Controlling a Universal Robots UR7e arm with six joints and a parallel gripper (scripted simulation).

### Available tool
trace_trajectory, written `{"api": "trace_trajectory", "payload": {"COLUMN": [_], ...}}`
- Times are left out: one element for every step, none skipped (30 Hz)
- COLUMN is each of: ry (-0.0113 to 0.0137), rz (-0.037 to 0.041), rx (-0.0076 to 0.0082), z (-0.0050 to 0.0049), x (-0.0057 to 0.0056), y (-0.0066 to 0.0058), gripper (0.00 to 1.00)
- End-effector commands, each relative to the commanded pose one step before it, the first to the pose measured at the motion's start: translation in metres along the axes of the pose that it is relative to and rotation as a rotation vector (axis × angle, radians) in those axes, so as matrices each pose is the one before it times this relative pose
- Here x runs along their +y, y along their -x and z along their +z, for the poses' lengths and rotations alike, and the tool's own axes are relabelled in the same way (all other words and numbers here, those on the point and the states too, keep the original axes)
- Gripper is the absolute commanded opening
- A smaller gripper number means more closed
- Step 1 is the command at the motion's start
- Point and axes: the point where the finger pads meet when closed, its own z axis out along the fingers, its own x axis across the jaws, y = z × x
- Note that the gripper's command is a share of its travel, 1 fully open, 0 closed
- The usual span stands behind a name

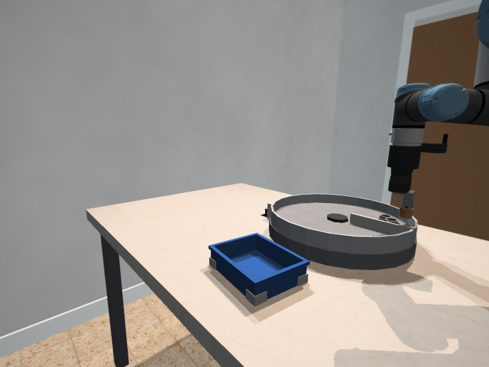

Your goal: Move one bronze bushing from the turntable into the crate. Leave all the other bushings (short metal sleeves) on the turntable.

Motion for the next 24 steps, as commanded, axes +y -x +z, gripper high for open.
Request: {"api": "trace_trajectory", "payload": {"ry": [0.00067, 0.0, 0.0, 0.0, 0.0, 0.0, 0.0, 0.0, 0.0, 0.0, 0.0, 0.00002, 0.0, 0.0, 0.0, 0.0, 0.0, 0.0, 0.0, 0.0, 0.0, 0.0, 0.0, 0.0], "rz": [0.00002, 0.0, 0.0, 0.0, 0.0, 0.0, 0.0, 0.0, 0.0, 0.0, 0.0, 0.0, 0.0, 0.0, 0.0, 0.0, 0.0, 0.0, 0.0, 0.0, 0.0, 0.0, 0.0, 0.0], "rx": [-0.00083, 0.0, 0.0, 0.0, 0.0, 0.0, 0.0, 0.0, 0.0, 0.0, 0.0, -0.00001, 0.00001, 0.00001, 0.00001, 0.00001, 0.0, 0.0, 0.0, 0.0, 0.0, 0.0, 0.0, 0.0], "z": [-0.003611, 0.0, 0.0, 0.0, 0.0, 0.0, 0.0, 0.0, 0.0, 0.0, 0.0, -0.003746, -0.003799, -0.003799, -0.003799, -0.003799, 0.0, 0.0, 0.0, 0.0, 0.0, 0.0, 0.0, 0.0], "x": [0.00025, 0.0, 0.0, 0.0, 0.0, 0.0, 0.0, 0.0, 0.0, 0.0, 0.0, 0.0, 0.0, 0.0, 0.0, 0.0, 0.0, 0.0, 0.0, 0.0, 0.0, 0.0, 0.0, 0.0], "y": [0.00029, 0.0, 0.0, 0.0, 0.0, 0.0, 0.0, 0.0, 0.0, 0.0, 0.0, 0.0, 0.0, 0.0, 0.0, 0.0, 0.0, 0.0, 0.0, 0.0, 0.0, 0.0, 0.0, 0.0], "gripper": [0.0, 0.0, 0.0, 0.0, 0.0, 0.0, 0.0, 0.0, 0.0, 0.0, 0.0, 0.0, 0.0, 0.0, 0.0, 0.0, 0.0, 0.0, 0.0, 0.0, 0.0, 0.0, 0.0, 0.0]}}
